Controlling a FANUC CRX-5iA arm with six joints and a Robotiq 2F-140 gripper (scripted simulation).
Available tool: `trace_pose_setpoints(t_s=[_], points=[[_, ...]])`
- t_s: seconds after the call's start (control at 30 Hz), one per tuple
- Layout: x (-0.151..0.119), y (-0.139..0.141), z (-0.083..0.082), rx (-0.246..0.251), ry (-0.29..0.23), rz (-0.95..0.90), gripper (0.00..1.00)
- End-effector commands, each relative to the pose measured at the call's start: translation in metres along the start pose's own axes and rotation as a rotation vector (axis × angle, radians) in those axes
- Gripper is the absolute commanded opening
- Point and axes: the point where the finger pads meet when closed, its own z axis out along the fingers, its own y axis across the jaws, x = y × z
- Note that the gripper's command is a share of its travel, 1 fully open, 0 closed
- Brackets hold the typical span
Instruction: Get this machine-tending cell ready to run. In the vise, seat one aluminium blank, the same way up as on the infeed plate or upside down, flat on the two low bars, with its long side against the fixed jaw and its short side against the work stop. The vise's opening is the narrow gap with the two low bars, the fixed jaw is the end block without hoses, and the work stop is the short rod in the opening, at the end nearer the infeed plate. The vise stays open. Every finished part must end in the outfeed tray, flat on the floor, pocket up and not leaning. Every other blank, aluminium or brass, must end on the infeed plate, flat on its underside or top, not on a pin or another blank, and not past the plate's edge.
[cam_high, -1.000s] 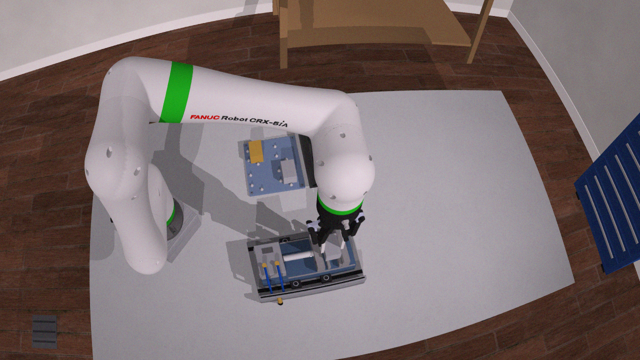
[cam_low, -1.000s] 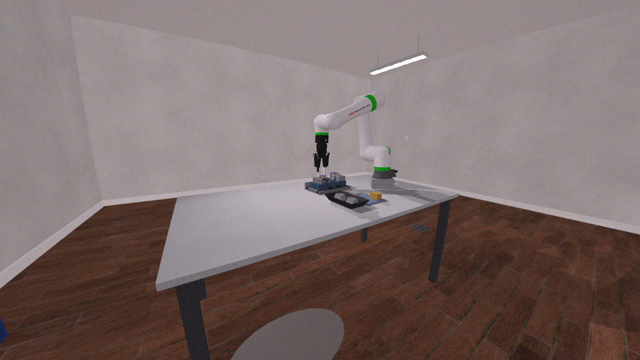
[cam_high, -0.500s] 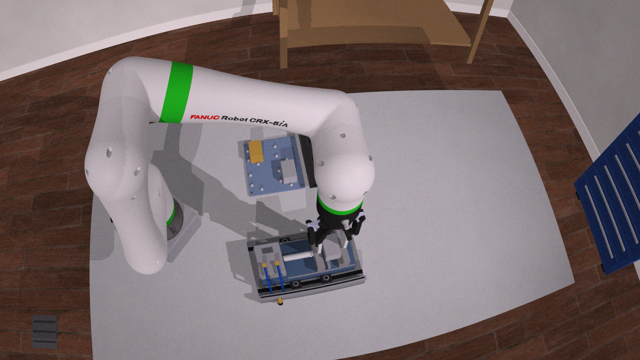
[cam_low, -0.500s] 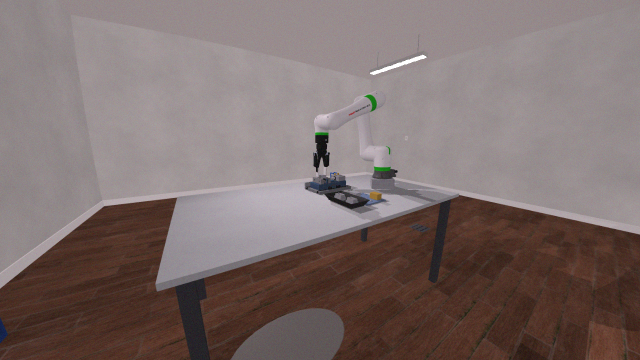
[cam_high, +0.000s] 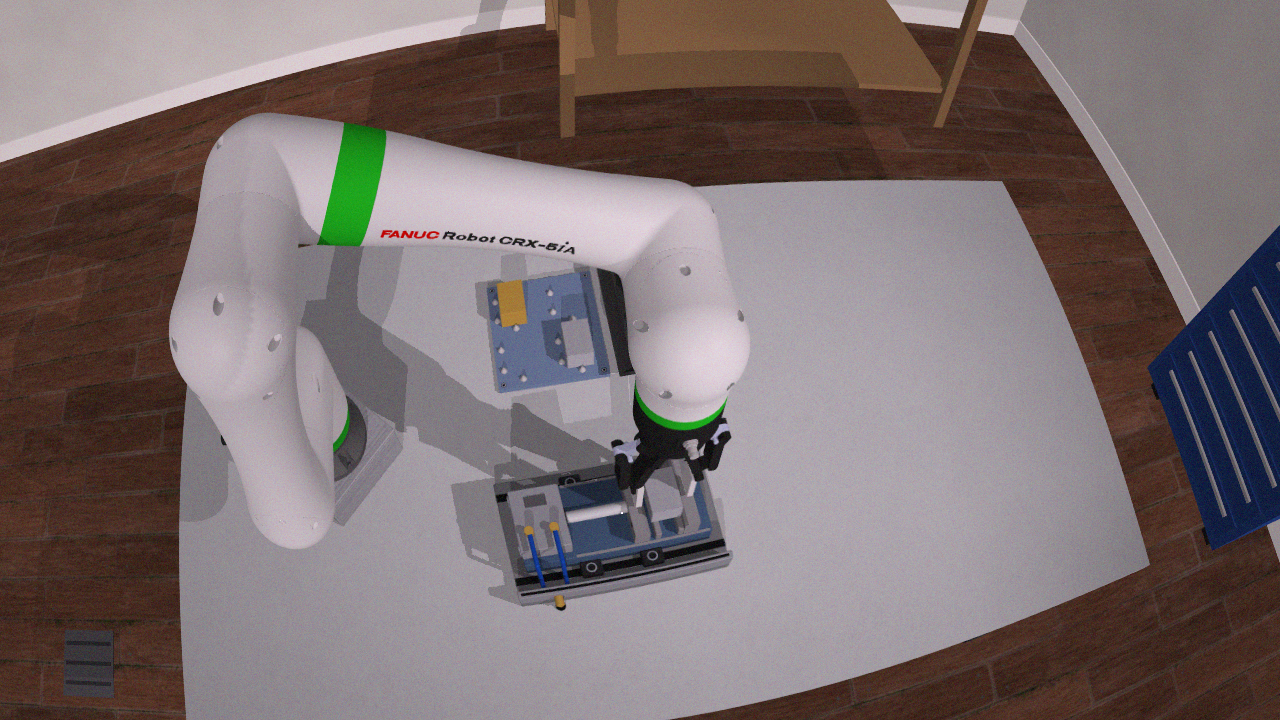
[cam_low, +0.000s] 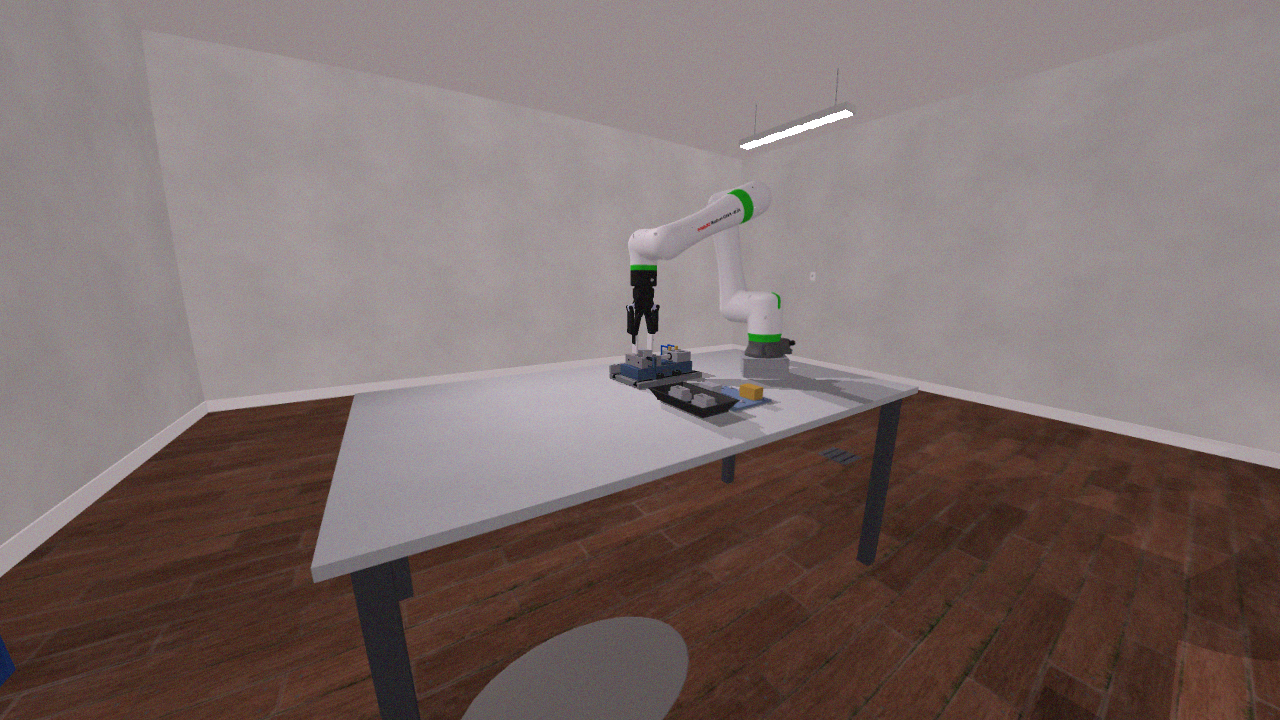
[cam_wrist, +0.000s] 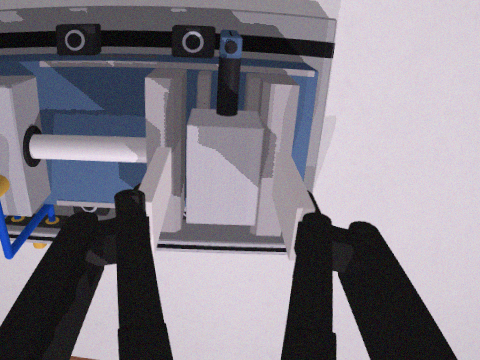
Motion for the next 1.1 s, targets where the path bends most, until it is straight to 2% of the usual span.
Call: trace_pose_setpoints(t_s=[0.0,0.27,0.47,0.73,0.8,1.07], points=[[0.0,0.0,0.0,0.0,0.0,0.0,0.4],[0.0,0.0,-0.001,0.0,0.0,0.0,0.4],[0.0,0.0,-0.008,0.0,0.0,0.0,0.4],[0.0,0.0,-0.028,0.0,0.0,0.0,0.4],[0.0,0.0,-0.028,0.0,0.0,0.0,0.4],[0.0,0.0,-0.054,0.0,0.0,0.0,0.4]])
